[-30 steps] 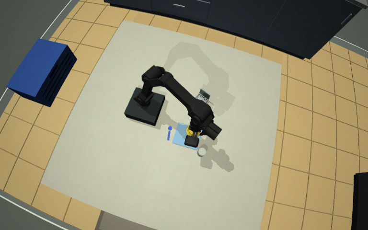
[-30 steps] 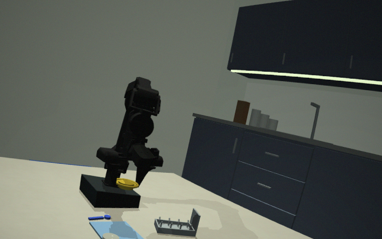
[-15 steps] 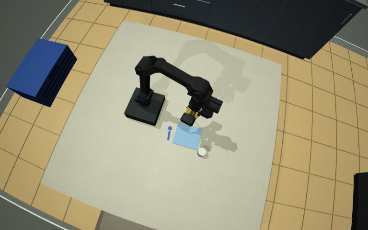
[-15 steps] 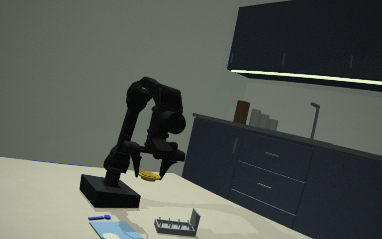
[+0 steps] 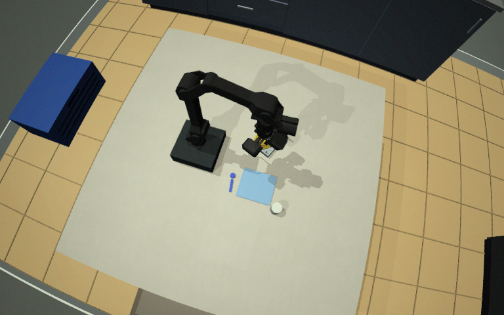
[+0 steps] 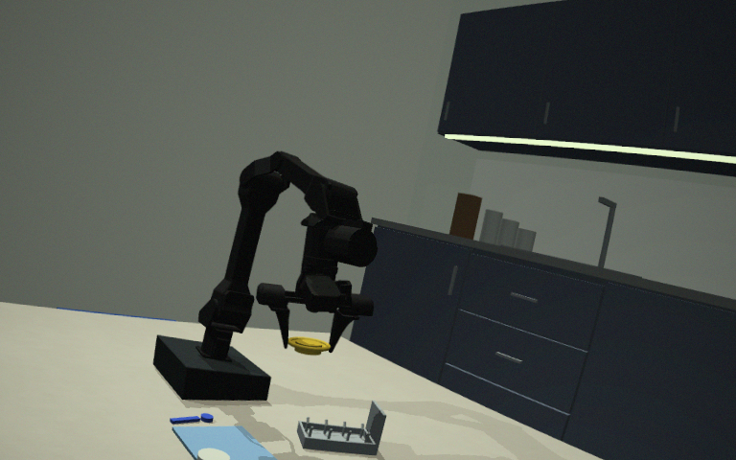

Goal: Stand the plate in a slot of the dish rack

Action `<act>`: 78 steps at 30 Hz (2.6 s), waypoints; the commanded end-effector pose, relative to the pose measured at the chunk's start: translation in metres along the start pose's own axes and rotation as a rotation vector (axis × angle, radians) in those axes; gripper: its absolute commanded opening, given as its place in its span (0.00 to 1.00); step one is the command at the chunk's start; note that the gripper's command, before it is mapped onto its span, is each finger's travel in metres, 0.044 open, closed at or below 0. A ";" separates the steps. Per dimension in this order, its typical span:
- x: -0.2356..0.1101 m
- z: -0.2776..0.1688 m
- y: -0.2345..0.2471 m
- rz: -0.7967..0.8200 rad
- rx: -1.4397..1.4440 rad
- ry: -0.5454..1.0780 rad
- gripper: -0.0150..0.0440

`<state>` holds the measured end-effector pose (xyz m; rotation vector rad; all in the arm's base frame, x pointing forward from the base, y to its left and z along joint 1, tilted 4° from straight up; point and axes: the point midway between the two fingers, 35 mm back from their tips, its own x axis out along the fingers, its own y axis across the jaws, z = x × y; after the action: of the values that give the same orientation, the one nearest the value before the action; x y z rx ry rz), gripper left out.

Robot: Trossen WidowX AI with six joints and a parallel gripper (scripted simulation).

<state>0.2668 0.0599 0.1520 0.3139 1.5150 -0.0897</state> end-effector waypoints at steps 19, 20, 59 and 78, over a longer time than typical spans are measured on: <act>0.070 0.068 0.032 0.379 -0.135 -0.172 0.25; 0.072 0.071 0.033 0.395 -0.144 -0.183 0.25; 0.113 0.091 0.032 0.907 -0.630 -0.673 0.25; 0.109 0.045 0.015 1.043 -0.962 -0.928 0.25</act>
<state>0.3293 0.0777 0.0471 0.2167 0.2789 1.1060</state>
